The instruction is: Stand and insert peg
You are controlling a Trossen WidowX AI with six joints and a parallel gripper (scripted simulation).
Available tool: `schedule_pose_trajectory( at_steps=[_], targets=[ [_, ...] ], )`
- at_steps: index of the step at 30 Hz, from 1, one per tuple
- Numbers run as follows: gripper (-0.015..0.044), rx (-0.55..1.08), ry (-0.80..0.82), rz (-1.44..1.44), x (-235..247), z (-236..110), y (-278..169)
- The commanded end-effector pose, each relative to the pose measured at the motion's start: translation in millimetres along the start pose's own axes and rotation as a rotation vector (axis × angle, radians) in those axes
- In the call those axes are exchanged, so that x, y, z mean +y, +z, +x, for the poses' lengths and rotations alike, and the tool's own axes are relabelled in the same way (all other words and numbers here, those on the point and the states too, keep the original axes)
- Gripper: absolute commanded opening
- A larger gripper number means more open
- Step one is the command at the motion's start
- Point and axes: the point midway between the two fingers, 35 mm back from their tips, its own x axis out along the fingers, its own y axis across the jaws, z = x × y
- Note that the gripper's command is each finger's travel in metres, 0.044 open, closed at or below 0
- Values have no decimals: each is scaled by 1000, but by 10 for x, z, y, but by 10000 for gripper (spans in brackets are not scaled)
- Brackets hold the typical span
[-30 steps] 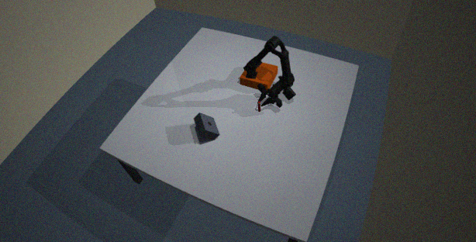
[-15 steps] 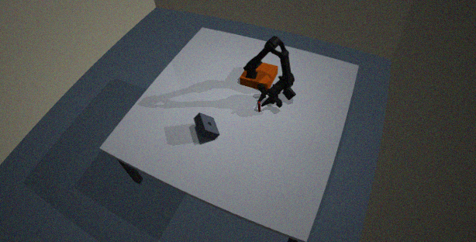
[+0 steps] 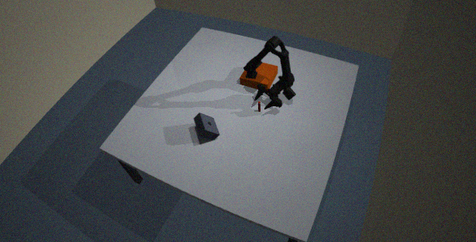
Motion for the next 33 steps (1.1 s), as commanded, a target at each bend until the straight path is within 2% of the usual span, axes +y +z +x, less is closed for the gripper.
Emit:
schedule_pose_trajectory(
  at_steps=[1, 6, 11, 16, 24, 33],
  targets=[
    [440, 0, 0, 0, 0, 0, 0],
    [440, 0, 1, 4, -25, -30, -94],
    [440, 0, 3, 25, -83, -241, -833],
    [440, 0, 0, 3, 58, -422, -1519],
    [440, -16, 16, -2, 84, -409, -1531],
    [440, -248, 197, -40, 277, -206, -1325]
  ],
)
